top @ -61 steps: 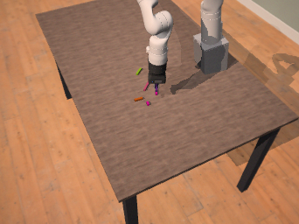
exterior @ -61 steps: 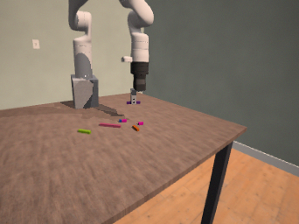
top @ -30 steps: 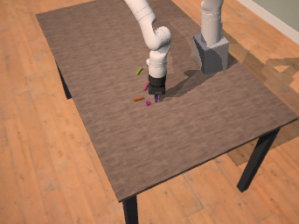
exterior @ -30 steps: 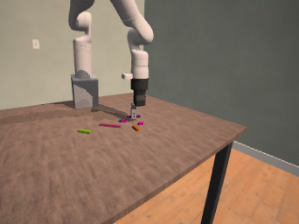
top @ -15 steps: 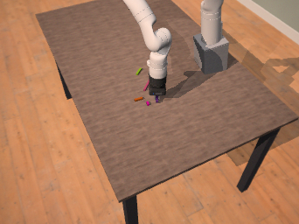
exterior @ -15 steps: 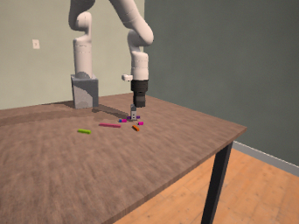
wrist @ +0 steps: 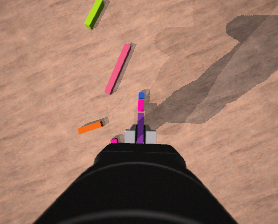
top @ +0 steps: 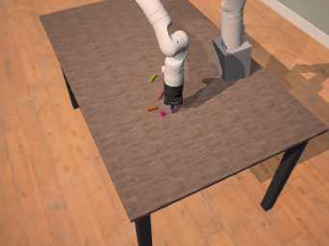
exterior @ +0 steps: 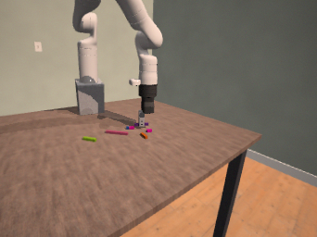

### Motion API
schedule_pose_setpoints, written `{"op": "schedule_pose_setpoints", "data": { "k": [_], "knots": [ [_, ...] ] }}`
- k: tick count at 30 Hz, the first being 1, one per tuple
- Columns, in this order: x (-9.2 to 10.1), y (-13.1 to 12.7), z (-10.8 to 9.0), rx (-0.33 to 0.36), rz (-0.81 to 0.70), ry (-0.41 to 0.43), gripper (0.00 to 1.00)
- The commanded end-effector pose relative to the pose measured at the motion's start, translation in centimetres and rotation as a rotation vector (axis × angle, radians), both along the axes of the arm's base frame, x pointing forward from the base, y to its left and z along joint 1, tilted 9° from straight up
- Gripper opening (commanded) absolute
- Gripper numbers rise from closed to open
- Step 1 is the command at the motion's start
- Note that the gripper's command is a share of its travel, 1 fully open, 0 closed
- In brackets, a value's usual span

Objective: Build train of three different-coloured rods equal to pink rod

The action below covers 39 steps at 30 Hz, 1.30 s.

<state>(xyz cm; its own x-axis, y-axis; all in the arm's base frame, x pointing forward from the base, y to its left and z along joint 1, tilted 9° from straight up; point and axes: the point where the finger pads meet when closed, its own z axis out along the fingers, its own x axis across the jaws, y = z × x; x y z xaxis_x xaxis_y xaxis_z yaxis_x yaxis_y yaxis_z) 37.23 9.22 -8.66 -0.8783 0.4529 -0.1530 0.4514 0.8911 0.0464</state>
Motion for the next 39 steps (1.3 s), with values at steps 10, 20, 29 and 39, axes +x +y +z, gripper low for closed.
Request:
{"op": "schedule_pose_setpoints", "data": {
  "k": [10,20,29,39],
  "knots": [
    [0.0,0.0,0.1,0.000,0.000,-0.001,0.24],
    [0.1,0.0,-0.1,0.000,0.000,-0.001,0.24],
    [0.1,0.0,-0.6,0.000,0.000,-0.001,0.24],
    [0.2,0.0,-1.1,0.000,0.000,-0.001,0.24]
  ]
}}
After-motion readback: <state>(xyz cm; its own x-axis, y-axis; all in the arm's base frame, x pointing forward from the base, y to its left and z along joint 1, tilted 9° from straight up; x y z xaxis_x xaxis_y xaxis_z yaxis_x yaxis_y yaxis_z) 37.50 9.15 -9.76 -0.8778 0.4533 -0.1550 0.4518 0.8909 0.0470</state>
